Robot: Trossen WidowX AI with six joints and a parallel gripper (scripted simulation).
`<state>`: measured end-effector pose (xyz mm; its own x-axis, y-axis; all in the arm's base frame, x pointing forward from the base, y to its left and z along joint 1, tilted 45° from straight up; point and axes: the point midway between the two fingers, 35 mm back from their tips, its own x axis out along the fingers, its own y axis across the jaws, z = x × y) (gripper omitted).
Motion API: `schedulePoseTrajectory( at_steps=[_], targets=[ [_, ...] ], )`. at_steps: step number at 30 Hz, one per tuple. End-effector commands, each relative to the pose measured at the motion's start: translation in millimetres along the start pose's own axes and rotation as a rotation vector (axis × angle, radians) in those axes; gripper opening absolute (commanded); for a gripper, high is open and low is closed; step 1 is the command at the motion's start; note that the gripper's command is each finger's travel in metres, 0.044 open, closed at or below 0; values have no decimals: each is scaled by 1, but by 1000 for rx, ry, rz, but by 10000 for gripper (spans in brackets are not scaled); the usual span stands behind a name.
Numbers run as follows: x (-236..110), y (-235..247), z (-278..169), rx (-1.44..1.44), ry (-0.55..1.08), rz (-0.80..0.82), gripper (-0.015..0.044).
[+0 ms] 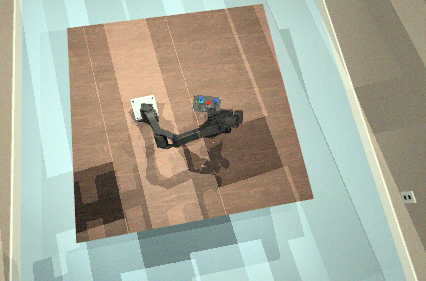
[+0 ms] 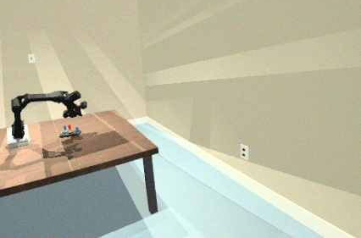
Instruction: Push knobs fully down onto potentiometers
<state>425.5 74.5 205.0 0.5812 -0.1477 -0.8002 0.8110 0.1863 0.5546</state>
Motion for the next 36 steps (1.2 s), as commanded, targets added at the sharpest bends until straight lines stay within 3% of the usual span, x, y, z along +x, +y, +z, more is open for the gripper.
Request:
schedulePoseTrajectory(
  at_steps=[1,16,36],
  targets=[
    [15,-26,-21,-116,-28,-108,0],
    [34,-100,-68,-490,-123,-383,0],
    [29,-172,-98,-1012,-283,-648,0]
  ],
)
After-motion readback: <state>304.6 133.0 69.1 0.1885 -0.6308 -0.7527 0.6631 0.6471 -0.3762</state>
